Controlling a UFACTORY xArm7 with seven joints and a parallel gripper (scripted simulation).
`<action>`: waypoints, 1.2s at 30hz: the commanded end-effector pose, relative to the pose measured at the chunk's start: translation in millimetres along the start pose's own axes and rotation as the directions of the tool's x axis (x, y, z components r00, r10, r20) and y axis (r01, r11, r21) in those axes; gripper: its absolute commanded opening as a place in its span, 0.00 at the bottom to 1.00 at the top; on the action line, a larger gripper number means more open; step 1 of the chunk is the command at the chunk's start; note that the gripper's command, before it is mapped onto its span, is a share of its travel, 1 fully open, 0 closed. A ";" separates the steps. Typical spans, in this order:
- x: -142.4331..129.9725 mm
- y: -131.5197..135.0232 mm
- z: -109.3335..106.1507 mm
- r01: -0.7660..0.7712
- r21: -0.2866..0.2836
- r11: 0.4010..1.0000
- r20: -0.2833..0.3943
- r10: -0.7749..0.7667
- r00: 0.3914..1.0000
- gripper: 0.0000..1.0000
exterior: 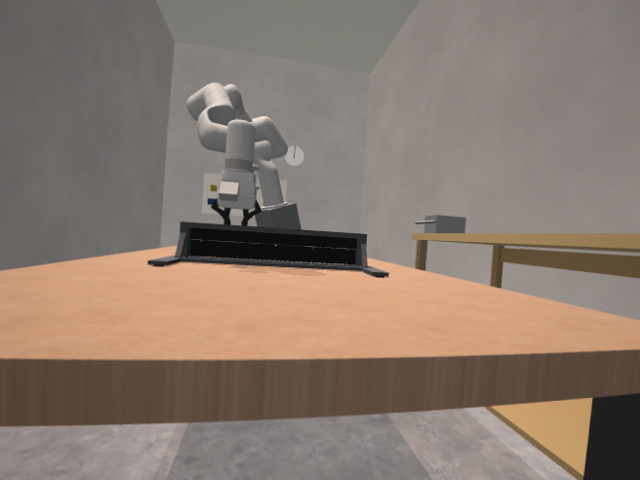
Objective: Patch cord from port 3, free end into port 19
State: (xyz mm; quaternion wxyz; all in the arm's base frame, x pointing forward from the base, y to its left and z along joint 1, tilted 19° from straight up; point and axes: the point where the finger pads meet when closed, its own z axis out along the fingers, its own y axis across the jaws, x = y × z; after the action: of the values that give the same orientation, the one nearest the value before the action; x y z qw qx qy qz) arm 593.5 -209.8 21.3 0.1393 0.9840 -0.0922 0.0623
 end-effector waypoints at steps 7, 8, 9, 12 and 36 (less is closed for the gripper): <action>1.9 -0.3 -2.3 0.000 0.000 1.000 -0.005 0.000 1.000 0.38; 1.9 -0.3 -2.5 0.000 0.000 1.000 -0.005 0.000 1.000 0.38; 1.9 -0.3 -2.7 0.000 0.000 1.000 -0.005 0.000 1.000 0.38; 1.9 -0.3 -4.5 0.000 0.000 1.000 -0.005 0.000 1.000 0.38; -0.3 -0.3 -61.9 0.000 0.000 1.000 -0.005 0.000 1.000 0.38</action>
State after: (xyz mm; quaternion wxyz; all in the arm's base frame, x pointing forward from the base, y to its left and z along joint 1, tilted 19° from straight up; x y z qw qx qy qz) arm 587.5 -195.5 68.0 0.1395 0.9839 -0.0922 0.0625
